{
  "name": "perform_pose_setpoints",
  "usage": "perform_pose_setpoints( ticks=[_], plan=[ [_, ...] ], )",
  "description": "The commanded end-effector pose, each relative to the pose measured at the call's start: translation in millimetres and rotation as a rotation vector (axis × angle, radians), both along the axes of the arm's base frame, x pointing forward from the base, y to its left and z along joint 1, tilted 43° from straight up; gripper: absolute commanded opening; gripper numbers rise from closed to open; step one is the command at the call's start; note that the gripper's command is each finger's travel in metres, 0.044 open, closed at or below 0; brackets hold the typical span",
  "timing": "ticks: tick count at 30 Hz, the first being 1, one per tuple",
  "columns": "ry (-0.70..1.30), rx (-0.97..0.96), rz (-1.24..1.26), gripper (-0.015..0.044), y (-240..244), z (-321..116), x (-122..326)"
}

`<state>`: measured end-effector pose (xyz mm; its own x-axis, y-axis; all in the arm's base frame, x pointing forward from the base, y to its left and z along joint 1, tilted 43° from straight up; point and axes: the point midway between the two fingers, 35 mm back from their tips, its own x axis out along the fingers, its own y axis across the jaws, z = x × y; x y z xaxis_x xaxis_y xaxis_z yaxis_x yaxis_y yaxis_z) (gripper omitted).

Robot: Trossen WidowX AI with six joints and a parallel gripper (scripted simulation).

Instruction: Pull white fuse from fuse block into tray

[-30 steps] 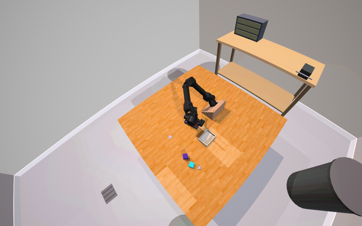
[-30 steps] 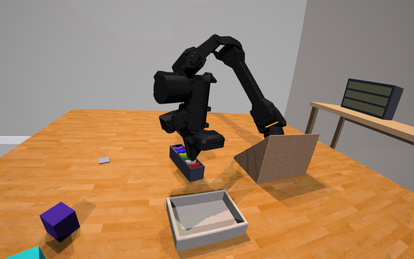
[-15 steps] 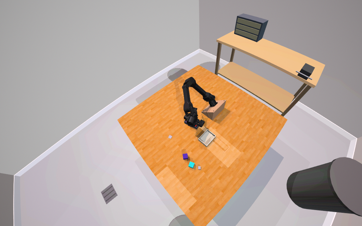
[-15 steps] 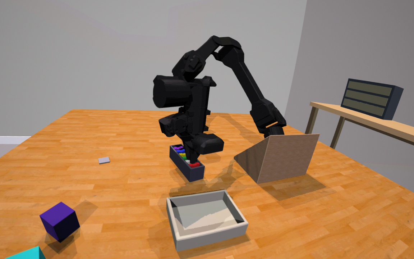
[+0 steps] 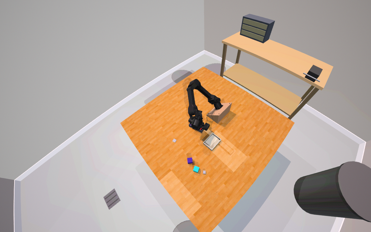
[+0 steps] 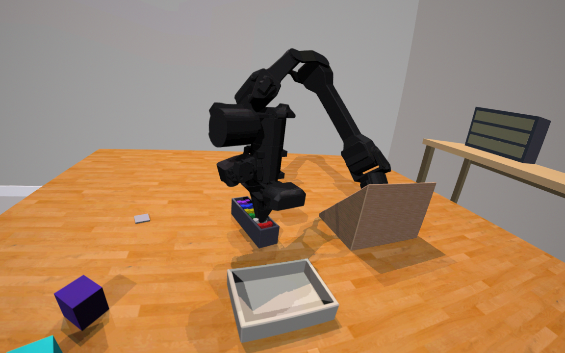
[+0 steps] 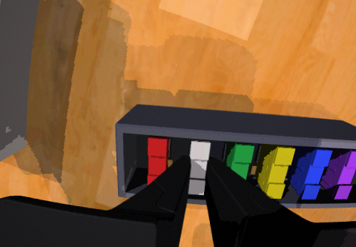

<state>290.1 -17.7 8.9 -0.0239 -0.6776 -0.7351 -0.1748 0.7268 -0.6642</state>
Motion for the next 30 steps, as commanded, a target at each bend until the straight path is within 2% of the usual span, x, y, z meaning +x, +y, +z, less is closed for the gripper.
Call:
perform_pose_setpoints(
  ticks=[1,30],
  plan=[
    [-0.001,0.0,0.0,0.0,0.6,0.6,0.3],
    [0.001,0.0,0.002,0.0,10.5,10.7,1.0]
  ],
)
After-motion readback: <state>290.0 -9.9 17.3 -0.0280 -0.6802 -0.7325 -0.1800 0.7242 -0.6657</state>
